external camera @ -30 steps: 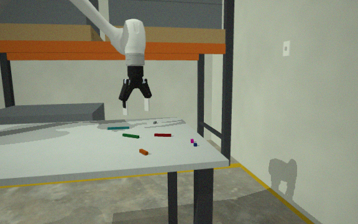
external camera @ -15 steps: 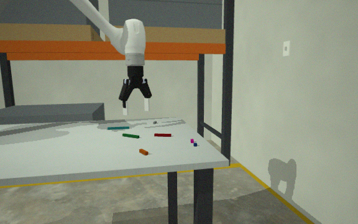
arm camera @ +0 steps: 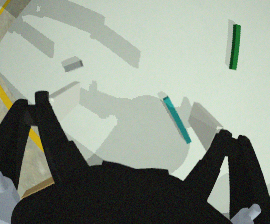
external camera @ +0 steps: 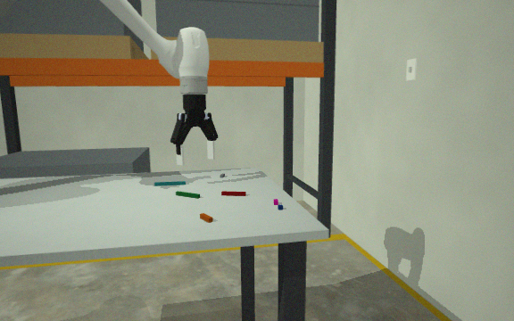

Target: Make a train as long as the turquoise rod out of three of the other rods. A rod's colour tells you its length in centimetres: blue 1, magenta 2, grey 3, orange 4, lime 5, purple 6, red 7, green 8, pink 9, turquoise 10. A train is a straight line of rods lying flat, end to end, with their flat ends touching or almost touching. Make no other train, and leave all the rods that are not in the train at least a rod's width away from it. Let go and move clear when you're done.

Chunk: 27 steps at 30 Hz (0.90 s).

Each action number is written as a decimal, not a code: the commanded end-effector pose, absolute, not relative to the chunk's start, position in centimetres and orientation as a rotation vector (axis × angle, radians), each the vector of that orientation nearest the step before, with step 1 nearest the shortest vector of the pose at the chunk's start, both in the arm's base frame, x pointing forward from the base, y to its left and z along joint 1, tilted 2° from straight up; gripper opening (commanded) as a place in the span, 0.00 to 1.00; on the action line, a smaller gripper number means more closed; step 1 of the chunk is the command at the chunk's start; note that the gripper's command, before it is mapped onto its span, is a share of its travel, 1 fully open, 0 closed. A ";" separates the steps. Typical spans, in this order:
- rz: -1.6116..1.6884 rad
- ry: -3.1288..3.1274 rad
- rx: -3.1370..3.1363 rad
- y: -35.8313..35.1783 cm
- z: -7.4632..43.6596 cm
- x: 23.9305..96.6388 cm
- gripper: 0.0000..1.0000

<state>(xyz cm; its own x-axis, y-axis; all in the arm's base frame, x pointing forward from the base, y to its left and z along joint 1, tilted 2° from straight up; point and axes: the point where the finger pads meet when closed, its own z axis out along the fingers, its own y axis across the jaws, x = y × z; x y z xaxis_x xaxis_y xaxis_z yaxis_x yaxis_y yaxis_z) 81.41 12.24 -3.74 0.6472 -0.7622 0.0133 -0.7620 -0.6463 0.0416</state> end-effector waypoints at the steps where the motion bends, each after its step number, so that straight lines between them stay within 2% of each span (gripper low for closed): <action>1: -0.008 -1.302 2.812 12.2 -3.7 81.4 1.00; 16: -0.008 -1.326 2.801 11.5 -3.6 82.0 1.00; 27: 0.002 -1.710 2.584 -1.3 -2.4 90.8 1.00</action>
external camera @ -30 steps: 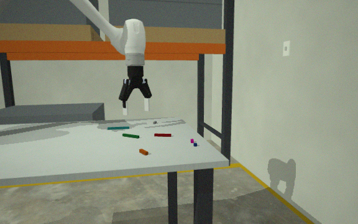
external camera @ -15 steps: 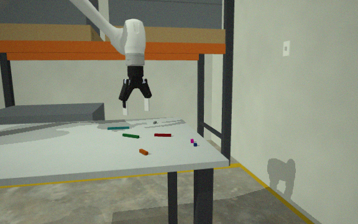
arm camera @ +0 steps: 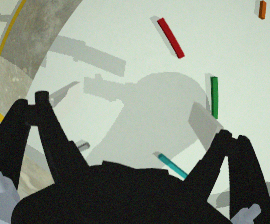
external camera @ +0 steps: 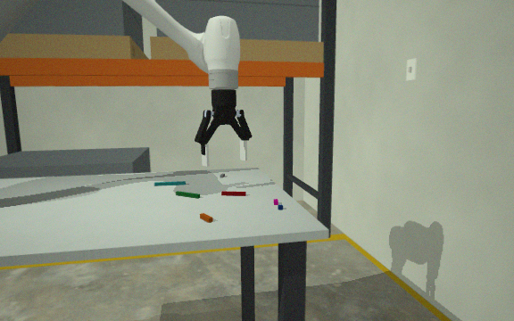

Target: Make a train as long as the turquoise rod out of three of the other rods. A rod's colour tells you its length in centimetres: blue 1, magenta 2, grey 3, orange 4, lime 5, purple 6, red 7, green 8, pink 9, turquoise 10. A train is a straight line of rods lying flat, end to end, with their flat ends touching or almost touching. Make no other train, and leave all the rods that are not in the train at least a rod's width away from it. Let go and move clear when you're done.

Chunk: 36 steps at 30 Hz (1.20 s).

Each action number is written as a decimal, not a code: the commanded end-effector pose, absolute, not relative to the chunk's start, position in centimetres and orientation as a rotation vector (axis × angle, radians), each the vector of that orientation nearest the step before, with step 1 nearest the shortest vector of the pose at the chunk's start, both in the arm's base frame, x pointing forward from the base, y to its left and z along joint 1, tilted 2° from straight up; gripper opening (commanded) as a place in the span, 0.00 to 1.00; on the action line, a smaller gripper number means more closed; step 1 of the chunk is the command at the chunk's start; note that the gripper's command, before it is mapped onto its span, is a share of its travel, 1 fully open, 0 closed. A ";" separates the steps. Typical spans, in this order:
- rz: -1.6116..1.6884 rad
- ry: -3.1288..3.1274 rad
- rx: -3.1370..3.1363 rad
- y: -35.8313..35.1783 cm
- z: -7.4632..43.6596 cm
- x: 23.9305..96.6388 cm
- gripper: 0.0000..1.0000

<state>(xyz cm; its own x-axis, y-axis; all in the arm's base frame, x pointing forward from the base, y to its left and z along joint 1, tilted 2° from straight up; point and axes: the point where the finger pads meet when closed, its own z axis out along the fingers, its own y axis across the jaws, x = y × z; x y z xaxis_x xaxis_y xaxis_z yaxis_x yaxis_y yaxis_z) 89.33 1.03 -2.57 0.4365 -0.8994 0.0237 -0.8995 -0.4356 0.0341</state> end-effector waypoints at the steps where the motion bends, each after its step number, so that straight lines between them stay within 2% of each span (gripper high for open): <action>1: 0.003 -1.742 2.563 -2.6 -2.2 91.4 1.00; 4: 0.005 -1.836 2.497 -6.3 -1.9 93.2 1.00; 6: 0.005 -1.836 2.497 -6.3 -1.9 93.2 1.00; 7: 0.008 -1.916 2.436 -9.8 -1.6 94.5 1.00; 9: 0.008 -1.938 2.418 -10.7 -1.6 94.8 1.00; 19: 0.016 -2.216 2.167 -24.2 -0.5 97.9 1.00; 23: 0.017 -2.234 2.149 -25.2 -0.5 98.0 1.00; 24: 0.017 -2.234 2.149 -25.2 -0.5 98.0 0.23; 36: 0.017 -2.234 2.149 -25.2 -0.5 98.0 0.23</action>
